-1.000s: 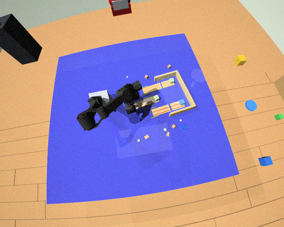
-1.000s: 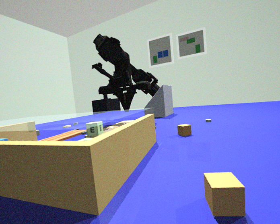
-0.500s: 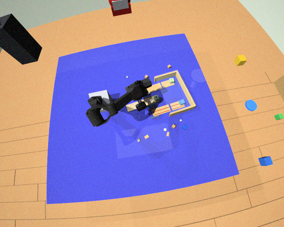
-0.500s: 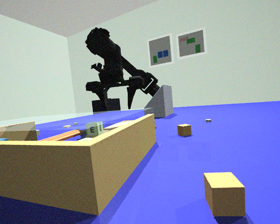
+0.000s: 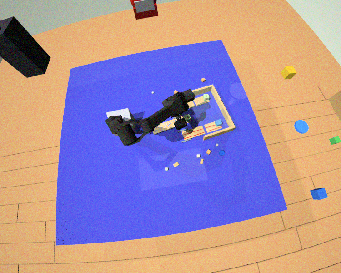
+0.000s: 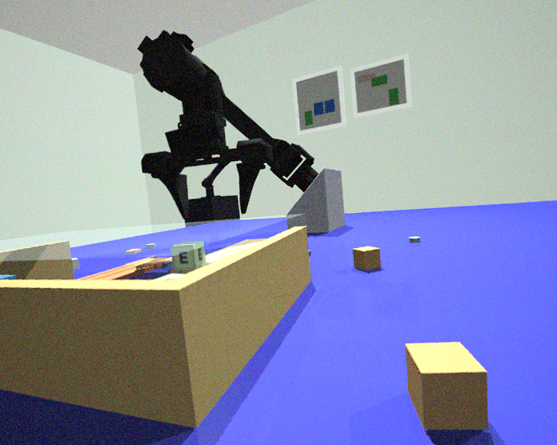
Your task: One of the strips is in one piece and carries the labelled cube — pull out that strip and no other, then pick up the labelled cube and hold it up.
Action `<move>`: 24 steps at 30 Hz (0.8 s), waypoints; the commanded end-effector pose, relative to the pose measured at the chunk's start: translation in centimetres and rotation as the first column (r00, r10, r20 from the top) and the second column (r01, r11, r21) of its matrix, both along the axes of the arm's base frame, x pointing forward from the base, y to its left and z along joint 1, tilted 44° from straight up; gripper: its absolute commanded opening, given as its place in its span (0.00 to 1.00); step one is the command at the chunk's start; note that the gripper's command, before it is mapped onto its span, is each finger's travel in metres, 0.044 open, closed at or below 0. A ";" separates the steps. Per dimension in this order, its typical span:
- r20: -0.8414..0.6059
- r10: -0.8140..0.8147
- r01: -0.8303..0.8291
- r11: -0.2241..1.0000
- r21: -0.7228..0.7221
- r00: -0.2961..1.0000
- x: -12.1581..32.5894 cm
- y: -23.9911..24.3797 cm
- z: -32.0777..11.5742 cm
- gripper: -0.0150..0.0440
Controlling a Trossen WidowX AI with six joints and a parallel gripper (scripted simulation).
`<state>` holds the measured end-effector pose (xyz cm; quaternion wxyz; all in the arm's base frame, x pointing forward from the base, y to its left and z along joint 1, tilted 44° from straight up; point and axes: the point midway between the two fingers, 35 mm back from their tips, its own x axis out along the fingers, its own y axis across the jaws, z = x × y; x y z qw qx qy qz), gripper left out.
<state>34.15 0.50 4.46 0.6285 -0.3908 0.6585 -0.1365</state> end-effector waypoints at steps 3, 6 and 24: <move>-0.011 0.004 -0.004 1.000 -0.003 1.000 2.2 0.7 -0.2 1.00; -0.010 0.004 -0.004 1.000 -0.002 1.000 3.3 1.1 -0.2 1.00; -0.008 0.004 -0.004 1.000 -0.002 1.000 8.0 2.1 -1.2 0.78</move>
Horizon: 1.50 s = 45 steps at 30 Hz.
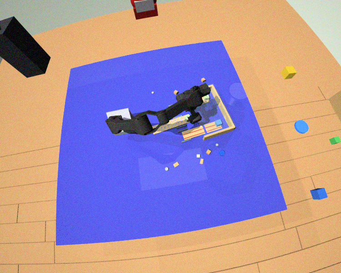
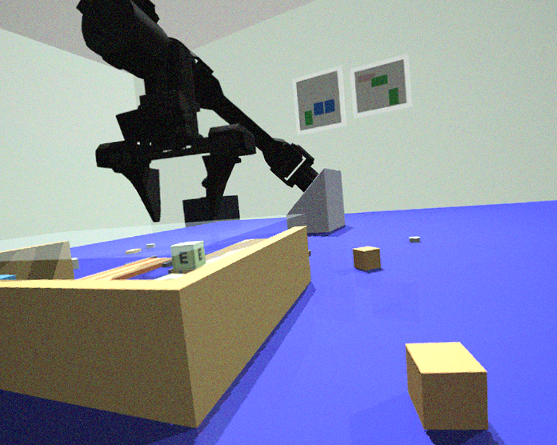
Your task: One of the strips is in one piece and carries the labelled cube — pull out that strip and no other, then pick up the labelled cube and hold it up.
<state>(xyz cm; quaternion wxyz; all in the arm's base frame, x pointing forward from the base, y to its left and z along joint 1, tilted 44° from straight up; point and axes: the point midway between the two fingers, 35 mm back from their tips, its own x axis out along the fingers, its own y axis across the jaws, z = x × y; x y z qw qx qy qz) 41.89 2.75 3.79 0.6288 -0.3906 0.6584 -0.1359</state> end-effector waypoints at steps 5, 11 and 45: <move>-0.008 0.003 -0.003 1.000 -0.003 1.000 0.3 -0.8 -1.1 0.68; -0.008 0.003 -0.003 1.000 -0.003 1.000 0.5 -1.4 -1.8 0.68; -0.003 -0.002 0.002 1.000 0.002 1.000 0.6 -3.5 -3.8 0.34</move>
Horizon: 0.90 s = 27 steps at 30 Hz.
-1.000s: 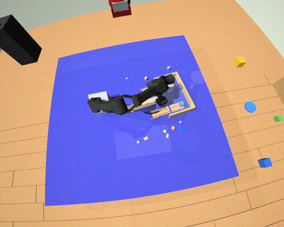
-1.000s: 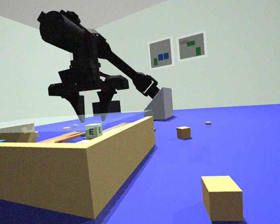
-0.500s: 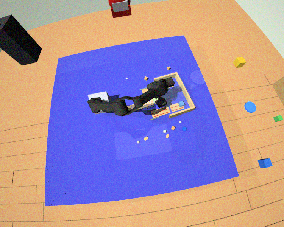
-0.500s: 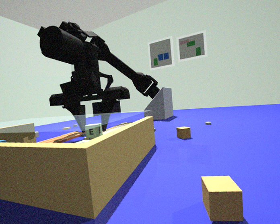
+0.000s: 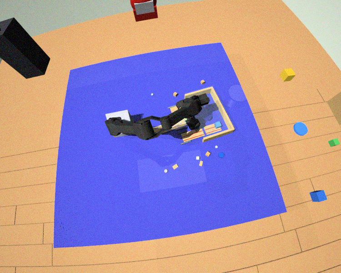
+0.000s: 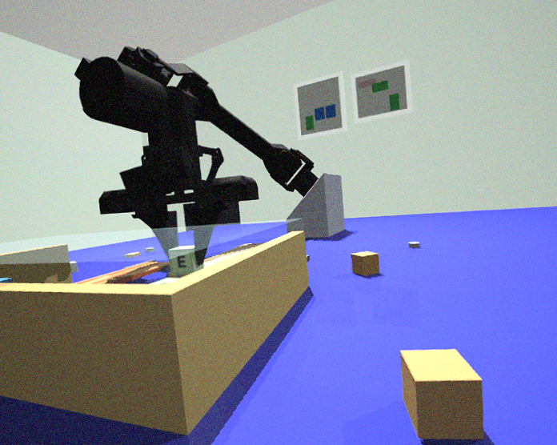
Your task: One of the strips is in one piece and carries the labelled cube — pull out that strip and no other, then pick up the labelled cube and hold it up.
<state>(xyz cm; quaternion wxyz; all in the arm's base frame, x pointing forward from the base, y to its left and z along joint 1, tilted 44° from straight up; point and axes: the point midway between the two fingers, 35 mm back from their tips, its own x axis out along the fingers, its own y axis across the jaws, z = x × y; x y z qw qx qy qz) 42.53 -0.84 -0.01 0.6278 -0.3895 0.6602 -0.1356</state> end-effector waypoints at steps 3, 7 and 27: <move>0.000 0.001 -0.001 1.000 0.000 1.000 -0.6 0.4 0.3 0.25; -0.003 0.003 -0.003 1.000 0.000 1.000 -2.4 1.3 1.1 0.25; -0.009 0.006 -0.006 1.000 -0.005 1.000 -8.7 2.7 2.3 0.25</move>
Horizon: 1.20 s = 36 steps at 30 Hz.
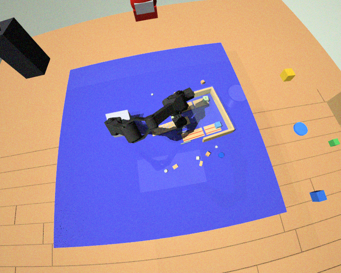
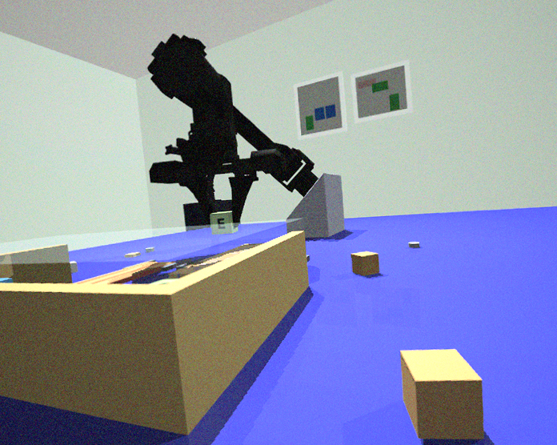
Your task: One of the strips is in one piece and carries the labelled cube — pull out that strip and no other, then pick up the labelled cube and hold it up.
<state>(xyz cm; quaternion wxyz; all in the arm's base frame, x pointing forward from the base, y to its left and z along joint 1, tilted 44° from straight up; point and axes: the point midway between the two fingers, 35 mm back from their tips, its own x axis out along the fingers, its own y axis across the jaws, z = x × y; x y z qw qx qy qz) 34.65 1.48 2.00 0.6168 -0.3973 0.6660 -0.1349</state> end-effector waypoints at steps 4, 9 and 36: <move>0.014 0.002 -0.002 1.000 0.011 1.000 -2.3 0.3 0.2 0.25; 0.013 0.002 -0.002 1.000 0.011 1.000 -4.2 0.1 0.0 0.25; 0.013 0.002 -0.002 1.000 0.012 1.000 -4.7 2.6 2.5 0.25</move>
